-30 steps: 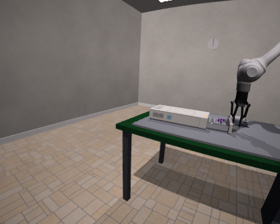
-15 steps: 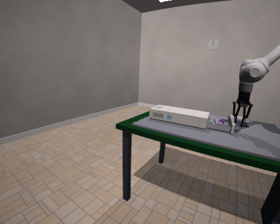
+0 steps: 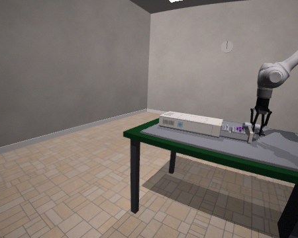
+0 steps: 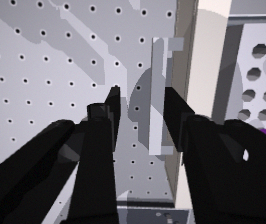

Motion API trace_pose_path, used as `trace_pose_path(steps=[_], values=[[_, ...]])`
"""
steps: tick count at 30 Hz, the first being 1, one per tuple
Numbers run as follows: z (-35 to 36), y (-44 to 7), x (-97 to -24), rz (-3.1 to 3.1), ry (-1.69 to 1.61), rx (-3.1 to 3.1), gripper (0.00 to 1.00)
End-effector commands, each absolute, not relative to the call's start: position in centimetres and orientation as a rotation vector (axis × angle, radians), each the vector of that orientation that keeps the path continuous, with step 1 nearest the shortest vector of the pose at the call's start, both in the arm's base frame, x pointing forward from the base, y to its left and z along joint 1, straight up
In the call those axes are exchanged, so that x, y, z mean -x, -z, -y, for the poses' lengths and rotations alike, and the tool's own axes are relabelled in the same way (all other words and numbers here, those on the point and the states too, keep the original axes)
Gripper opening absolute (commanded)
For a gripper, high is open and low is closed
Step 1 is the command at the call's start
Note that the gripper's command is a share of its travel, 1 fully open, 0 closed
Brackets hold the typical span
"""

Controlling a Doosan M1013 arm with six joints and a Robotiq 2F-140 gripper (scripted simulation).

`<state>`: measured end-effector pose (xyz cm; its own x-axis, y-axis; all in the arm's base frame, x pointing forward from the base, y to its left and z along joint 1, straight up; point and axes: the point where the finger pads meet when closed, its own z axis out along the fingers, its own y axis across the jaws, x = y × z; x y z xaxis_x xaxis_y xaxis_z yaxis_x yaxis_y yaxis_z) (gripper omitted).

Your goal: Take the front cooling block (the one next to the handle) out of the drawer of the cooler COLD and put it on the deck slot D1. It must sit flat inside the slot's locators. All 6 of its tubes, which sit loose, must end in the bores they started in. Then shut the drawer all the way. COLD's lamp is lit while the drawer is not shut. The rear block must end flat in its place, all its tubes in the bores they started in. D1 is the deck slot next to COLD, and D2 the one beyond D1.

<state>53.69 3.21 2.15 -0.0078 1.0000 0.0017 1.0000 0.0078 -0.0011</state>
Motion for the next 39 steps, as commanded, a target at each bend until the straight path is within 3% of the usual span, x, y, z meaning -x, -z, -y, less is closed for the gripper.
trace_pose_path(steps=[1, 39], values=[[-3.2, -2.2, -53.5, 2.229, 0.002, 2.212, 0.34], [-3.2, -2.2, -50.0, 2.229, 0.002, 2.212, 0.34]])
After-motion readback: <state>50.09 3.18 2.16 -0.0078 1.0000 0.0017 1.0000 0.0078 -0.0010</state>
